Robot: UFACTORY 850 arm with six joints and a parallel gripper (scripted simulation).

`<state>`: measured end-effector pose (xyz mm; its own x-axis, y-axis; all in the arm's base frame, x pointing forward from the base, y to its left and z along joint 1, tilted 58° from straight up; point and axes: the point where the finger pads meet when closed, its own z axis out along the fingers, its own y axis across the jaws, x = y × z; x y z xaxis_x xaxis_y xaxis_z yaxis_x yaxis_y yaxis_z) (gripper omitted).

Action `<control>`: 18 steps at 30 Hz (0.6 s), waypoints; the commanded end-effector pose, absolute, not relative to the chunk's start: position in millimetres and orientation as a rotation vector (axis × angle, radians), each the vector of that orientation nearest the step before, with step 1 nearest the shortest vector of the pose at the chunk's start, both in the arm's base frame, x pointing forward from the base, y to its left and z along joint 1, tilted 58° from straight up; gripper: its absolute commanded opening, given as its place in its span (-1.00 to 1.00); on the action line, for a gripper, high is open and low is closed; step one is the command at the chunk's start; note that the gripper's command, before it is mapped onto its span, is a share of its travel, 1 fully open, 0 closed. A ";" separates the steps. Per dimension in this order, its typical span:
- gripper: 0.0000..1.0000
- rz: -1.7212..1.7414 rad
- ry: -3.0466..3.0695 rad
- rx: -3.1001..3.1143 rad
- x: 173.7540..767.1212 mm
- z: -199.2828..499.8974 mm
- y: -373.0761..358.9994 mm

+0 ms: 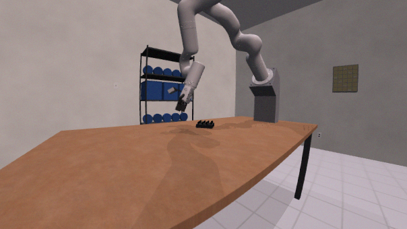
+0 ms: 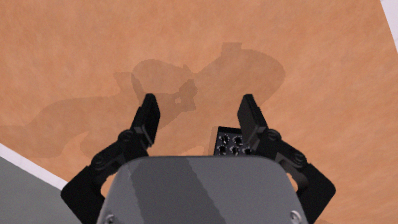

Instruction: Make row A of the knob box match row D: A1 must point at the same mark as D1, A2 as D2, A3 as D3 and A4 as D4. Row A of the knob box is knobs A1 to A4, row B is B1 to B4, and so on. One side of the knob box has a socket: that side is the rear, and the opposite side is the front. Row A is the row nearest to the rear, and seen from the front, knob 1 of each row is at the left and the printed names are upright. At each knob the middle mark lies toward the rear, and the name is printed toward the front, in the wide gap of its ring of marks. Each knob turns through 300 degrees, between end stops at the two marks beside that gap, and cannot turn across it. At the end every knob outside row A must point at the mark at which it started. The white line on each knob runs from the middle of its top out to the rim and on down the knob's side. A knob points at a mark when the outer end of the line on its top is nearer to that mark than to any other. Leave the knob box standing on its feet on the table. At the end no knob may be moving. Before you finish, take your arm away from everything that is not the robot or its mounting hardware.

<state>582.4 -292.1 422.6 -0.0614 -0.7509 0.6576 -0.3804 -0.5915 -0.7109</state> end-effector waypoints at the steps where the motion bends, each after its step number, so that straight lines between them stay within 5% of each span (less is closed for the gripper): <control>1: 1.00 -1.557 1.203 -1.973 562.2 385.1 -273.7; 18: 1.00 -1.224 1.224 -2.105 501.2 298.6 -226.4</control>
